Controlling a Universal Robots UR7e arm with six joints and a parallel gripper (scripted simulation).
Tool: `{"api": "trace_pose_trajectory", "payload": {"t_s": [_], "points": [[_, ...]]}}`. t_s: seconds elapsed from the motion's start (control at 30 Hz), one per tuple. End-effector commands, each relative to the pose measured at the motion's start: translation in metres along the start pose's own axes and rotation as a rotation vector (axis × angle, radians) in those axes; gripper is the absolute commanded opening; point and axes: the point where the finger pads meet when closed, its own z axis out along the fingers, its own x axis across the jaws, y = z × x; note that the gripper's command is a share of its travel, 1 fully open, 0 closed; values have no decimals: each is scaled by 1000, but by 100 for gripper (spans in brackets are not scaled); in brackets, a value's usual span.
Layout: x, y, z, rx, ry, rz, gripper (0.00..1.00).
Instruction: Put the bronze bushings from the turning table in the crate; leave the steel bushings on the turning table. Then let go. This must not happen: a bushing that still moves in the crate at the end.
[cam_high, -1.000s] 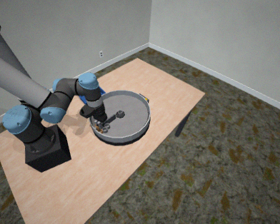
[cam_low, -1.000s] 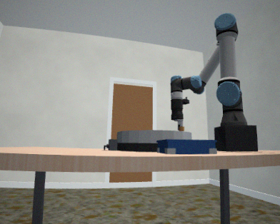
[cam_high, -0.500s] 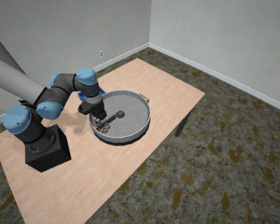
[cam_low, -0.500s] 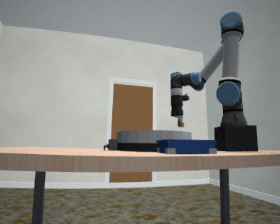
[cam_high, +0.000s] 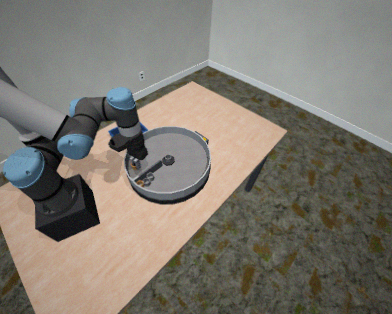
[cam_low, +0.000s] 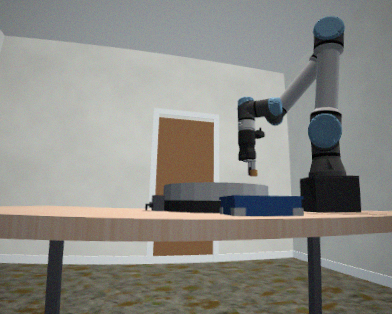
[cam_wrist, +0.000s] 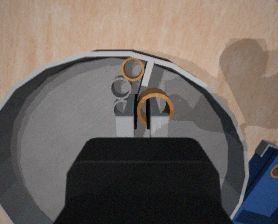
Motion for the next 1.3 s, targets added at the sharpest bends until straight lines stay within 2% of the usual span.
{"api": "trace_pose_trajectory", "payload": {"t_s": [0.0,0.27,0.43,0.83,1.0,1.27], "points": [[11,15,-1,5,-4,1,0],[11,15,-1,5,-4,1,0],[49,56,0,4,-3,0,0],[49,56,0,4,-3,0,0],[87,98,0,3,-3,-1,0],[87,98,0,3,-3,-1,0]]}}
